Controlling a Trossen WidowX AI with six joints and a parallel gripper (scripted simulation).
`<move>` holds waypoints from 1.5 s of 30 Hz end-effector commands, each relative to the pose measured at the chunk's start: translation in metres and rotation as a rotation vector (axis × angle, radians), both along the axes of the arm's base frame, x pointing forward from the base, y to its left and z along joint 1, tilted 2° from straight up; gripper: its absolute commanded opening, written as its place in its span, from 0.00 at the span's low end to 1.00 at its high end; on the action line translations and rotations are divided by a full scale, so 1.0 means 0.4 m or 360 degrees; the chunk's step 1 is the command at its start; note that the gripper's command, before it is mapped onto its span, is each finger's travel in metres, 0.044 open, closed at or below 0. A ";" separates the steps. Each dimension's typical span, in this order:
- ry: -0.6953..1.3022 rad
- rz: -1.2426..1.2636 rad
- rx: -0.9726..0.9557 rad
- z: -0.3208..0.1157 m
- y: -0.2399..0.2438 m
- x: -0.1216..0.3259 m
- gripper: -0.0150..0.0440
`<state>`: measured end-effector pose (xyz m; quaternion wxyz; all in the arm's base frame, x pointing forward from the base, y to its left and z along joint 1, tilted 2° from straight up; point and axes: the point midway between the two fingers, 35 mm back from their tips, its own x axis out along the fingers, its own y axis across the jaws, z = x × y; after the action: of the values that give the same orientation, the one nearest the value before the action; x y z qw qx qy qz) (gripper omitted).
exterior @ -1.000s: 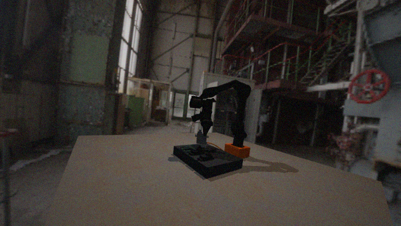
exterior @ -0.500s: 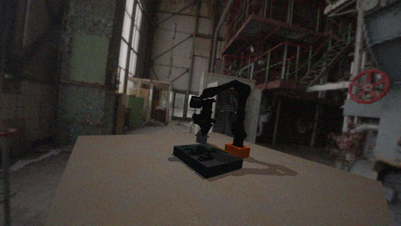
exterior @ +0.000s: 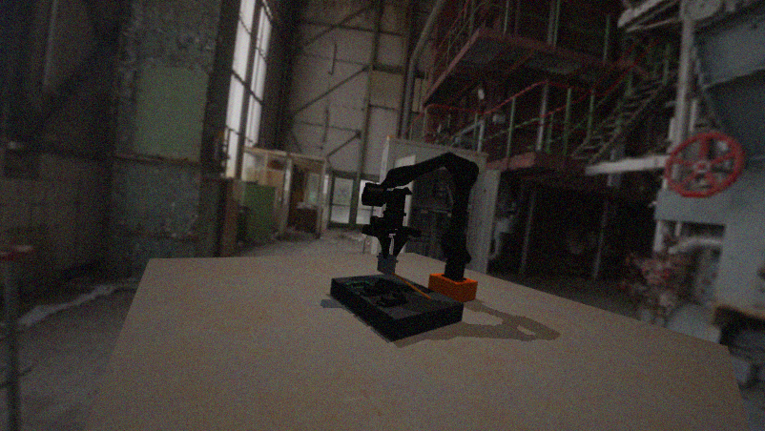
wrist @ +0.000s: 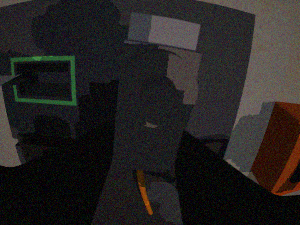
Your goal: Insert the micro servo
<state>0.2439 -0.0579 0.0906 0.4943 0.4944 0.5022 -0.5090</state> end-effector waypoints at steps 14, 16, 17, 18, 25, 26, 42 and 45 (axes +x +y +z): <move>-0.0027 -0.0963 -0.0027 0.007 -0.003 0.008 0.25; -0.0028 -0.1073 -0.0029 0.007 -0.004 0.008 0.25; -0.0029 -0.1128 -0.0030 0.007 -0.004 0.008 0.25; -0.0029 -0.1184 -0.0030 0.007 -0.004 0.008 0.25; -0.0032 -0.1569 -0.0037 0.007 -0.004 0.008 0.25; -0.0033 -0.1624 -0.0037 0.007 -0.004 0.008 0.25; -0.0038 -0.2368 -0.0049 0.007 -0.004 0.007 0.25; -0.0038 -0.2368 -0.0049 0.007 -0.004 0.007 0.25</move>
<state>0.2440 -0.0580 0.0906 0.0406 0.6981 0.0366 -0.7140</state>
